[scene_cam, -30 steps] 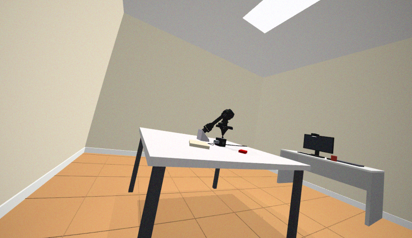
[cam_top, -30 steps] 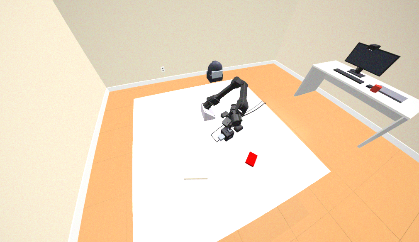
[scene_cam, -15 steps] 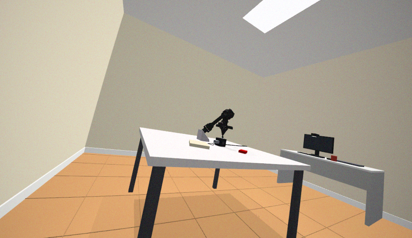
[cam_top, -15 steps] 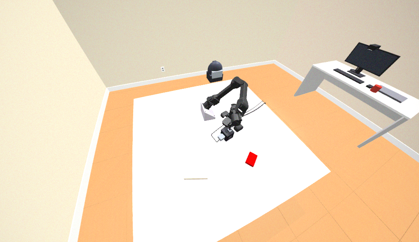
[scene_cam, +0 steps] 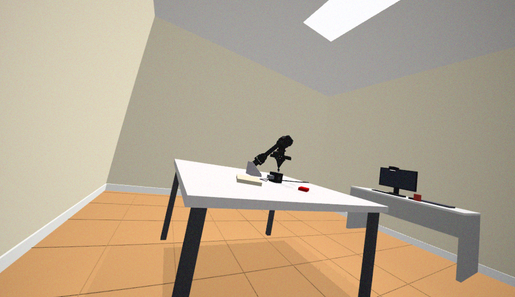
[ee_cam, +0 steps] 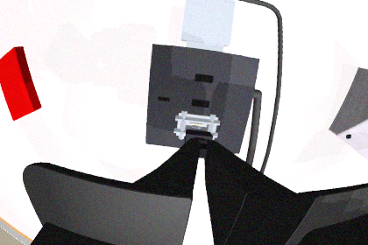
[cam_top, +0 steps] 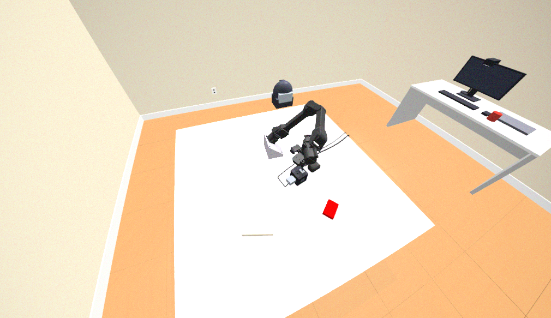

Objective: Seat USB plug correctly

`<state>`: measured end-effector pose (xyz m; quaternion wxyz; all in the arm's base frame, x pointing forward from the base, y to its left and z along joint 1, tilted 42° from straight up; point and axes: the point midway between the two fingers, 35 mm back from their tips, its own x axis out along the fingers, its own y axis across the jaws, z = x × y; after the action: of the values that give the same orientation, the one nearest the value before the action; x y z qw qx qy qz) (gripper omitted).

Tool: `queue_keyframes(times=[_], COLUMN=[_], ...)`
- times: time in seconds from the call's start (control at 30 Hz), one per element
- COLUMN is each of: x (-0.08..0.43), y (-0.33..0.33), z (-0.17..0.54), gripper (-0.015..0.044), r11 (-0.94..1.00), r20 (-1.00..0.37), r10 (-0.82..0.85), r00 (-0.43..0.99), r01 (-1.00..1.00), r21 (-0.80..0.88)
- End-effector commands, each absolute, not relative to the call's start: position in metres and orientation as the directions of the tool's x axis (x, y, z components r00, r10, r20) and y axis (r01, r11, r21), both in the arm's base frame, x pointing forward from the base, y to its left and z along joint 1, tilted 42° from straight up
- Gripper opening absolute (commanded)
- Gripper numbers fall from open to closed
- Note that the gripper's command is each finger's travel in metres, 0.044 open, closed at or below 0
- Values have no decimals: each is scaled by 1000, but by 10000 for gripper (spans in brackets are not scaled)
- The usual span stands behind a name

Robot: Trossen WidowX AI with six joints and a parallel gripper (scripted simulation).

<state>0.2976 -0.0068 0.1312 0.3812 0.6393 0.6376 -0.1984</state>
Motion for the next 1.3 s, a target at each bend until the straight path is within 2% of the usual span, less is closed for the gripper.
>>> queue_keyframes(times=[0.0,0.8,1.27], x=[298,296,296], y=[-10,-18,-17], z=[134,143,142], gripper=[0,0,0], r11=[108,117,354], r20=[-743,-742,-740], r10=[660,662,664], r00=[110,109,108], r01=[965,962,826], r21=[239,246,438])
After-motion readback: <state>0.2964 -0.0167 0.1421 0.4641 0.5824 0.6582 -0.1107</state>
